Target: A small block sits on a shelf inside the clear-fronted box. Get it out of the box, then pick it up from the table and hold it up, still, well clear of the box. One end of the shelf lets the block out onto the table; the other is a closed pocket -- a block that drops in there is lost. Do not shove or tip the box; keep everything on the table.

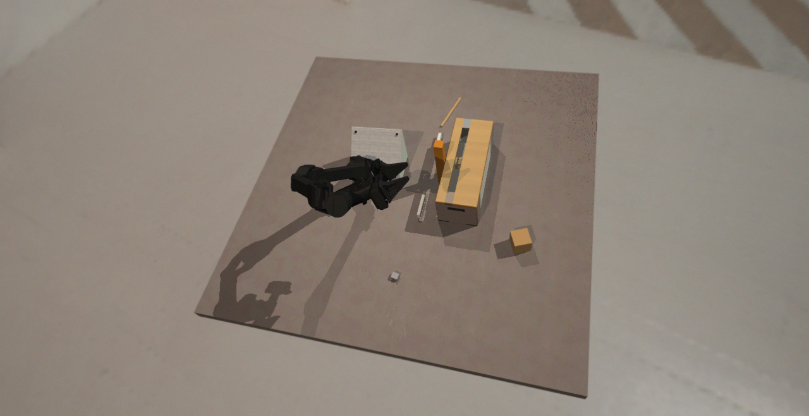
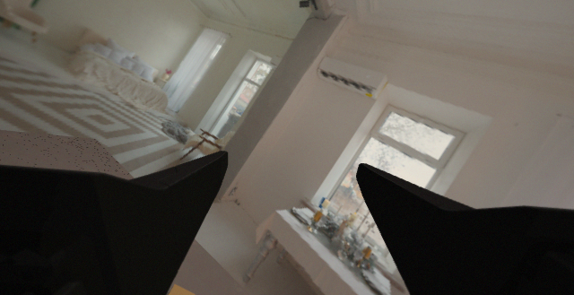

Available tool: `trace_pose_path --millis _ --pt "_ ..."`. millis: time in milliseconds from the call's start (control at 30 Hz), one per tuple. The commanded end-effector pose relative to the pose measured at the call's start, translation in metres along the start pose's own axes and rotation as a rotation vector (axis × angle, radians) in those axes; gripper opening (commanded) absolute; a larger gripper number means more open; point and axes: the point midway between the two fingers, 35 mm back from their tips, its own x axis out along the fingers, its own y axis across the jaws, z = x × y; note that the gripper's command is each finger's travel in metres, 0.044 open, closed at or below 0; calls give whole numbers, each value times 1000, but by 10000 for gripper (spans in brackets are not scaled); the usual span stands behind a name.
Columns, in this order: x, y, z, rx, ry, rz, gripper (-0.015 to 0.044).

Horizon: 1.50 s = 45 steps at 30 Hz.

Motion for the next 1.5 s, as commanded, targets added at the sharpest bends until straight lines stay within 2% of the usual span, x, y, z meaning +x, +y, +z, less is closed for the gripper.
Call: trace_pose_path --millis 0,267,500,767,1000,1100,1467 --pt "54 34 -36 124 99 150 400" --pt "135 124 -88 276 336 447 400" --pt "181 226 -119 290 602 726 400" --pt "197 350 -141 110 944 1020 400" --pt "181 443 -158 -291 1223 1250 400" --pt "176 457 -163 -397 1264 1296 400" --pt "175 453 -164 -397 1263 1296 400"
